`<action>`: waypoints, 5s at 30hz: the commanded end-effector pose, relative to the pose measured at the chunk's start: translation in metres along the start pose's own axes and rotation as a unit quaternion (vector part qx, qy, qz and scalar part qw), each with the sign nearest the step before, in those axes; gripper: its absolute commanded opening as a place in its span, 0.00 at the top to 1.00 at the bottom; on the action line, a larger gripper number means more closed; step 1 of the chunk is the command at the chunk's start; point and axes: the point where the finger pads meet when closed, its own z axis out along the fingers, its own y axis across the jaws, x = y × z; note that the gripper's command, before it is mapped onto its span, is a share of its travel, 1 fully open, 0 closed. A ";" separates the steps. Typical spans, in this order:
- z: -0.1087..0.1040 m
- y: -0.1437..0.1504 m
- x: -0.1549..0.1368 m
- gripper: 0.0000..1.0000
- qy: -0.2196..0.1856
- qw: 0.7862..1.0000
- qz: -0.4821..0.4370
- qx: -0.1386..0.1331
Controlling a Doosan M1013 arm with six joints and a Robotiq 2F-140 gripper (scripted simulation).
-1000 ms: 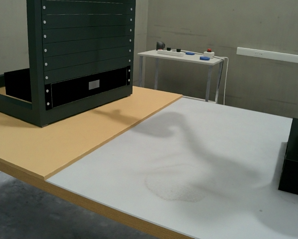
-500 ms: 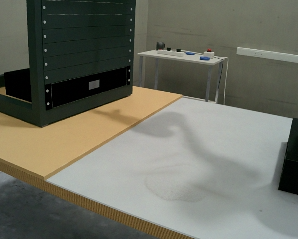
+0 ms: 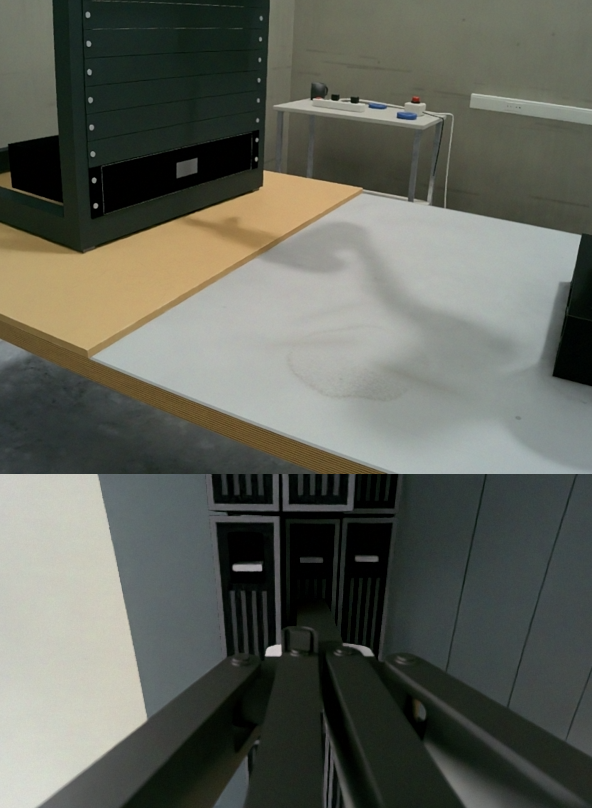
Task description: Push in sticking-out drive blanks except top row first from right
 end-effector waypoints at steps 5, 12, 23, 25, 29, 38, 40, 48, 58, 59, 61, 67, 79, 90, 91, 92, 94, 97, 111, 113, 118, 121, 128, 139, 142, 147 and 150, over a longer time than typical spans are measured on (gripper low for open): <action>0.000 -0.001 0.000 0.90 0.000 1.000 0.000 0.001; -0.003 -0.001 0.000 0.90 0.000 1.000 0.000 0.001; -0.045 -0.001 0.000 0.90 0.000 1.000 0.000 0.001; -0.057 -0.001 0.000 0.90 0.000 1.000 0.000 0.001; -0.075 -0.001 0.000 0.90 0.000 1.000 0.000 0.001; -0.082 -0.001 0.000 0.90 0.000 1.000 0.000 0.001; -0.082 -0.006 0.000 0.90 0.000 1.000 0.000 0.001; -0.083 -0.029 0.000 0.90 0.000 1.000 0.000 0.001; -0.046 -0.029 0.000 0.90 0.000 1.000 0.000 0.001; -0.044 -0.029 0.000 0.90 0.000 1.000 0.000 0.001; -0.044 -0.029 0.000 0.90 0.000 1.000 0.000 0.001; -0.044 -0.029 0.000 0.90 0.000 1.000 0.000 0.001; -0.044 -0.029 0.000 0.90 0.000 1.000 0.000 0.001; -0.044 -0.029 0.000 0.90 0.000 1.000 0.000 0.001; -0.044 -0.029 0.000 0.90 0.000 1.000 0.000 0.001; -0.044 -0.029 0.000 0.90 0.000 1.000 0.000 0.001; -0.044 -0.029 0.000 0.90 0.000 1.000 0.000 0.001; -0.044 -0.029 0.000 0.90 0.000 1.000 0.000 0.001; -0.043 -0.029 0.000 0.90 0.000 1.000 0.000 0.001; -0.043 -0.029 0.000 0.90 0.000 1.000 0.000 0.001; -0.043 -0.029 0.000 0.90 0.000 1.000 0.000 0.001; -0.043 -0.029 0.000 0.90 0.000 1.000 0.000 0.001; -0.043 -0.029 0.000 0.90 0.000 1.000 0.000 0.001; -0.043 -0.029 0.000 0.90 0.000 1.000 0.000 0.001; -0.042 -0.029 0.000 0.90 0.000 1.000 0.000 0.001; -0.034 -0.029 0.000 0.90 0.000 1.000 0.000 0.001; -0.033 -0.029 0.000 0.90 0.000 1.000 0.000 0.001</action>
